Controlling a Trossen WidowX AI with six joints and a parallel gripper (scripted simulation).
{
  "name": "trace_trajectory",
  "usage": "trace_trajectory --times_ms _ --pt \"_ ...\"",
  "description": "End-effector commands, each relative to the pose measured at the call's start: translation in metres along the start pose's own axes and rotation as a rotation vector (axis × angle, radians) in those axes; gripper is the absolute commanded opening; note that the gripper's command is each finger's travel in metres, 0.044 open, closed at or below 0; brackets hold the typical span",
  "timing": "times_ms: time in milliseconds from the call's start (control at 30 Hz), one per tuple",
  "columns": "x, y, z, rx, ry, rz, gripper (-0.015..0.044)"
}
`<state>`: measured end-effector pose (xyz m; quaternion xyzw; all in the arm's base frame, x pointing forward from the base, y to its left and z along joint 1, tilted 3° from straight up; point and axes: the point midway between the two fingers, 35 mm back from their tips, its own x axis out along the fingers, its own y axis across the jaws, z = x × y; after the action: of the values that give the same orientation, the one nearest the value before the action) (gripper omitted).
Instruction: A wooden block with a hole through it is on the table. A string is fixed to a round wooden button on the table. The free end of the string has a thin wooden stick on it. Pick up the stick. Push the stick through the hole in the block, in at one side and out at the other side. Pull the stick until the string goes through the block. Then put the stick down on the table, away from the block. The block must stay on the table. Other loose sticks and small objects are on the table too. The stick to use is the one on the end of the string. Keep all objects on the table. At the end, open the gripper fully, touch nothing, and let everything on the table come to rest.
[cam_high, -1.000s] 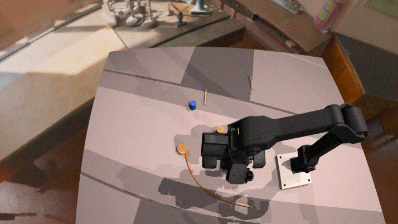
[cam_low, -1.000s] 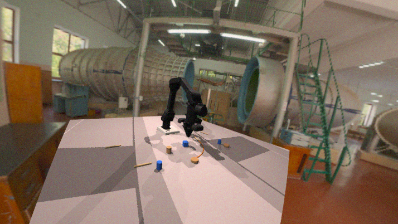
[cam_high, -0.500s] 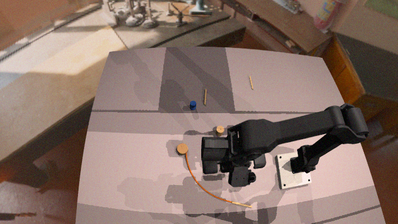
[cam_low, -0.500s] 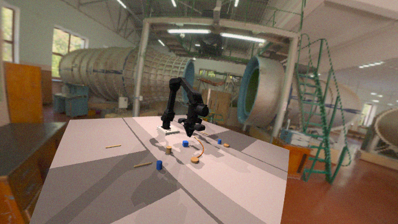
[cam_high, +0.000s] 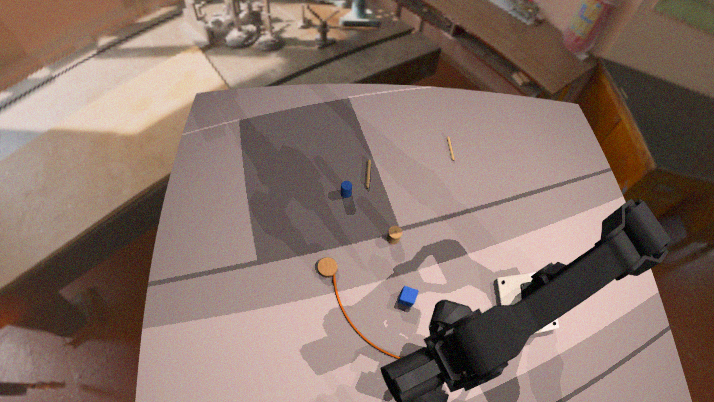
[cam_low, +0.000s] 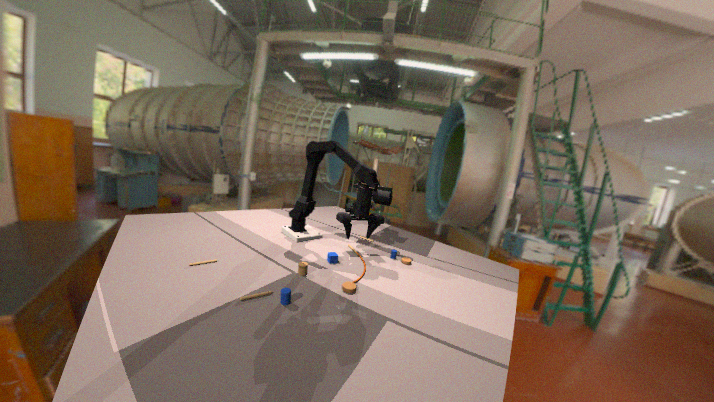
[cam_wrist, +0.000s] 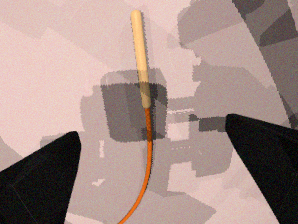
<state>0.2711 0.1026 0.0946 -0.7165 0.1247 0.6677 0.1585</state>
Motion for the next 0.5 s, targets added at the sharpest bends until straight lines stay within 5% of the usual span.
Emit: trace_trajectory --times_ms 0,400,467 --pt "-0.0005 -0.0001 0.0003 -0.031 0.006 0.006 0.0440" --pt "-0.0005 -0.0001 0.0003 -0.031 0.006 0.006 0.0125" --pt "-0.0005 -0.0001 0.0003 -0.031 0.006 0.006 0.0124"
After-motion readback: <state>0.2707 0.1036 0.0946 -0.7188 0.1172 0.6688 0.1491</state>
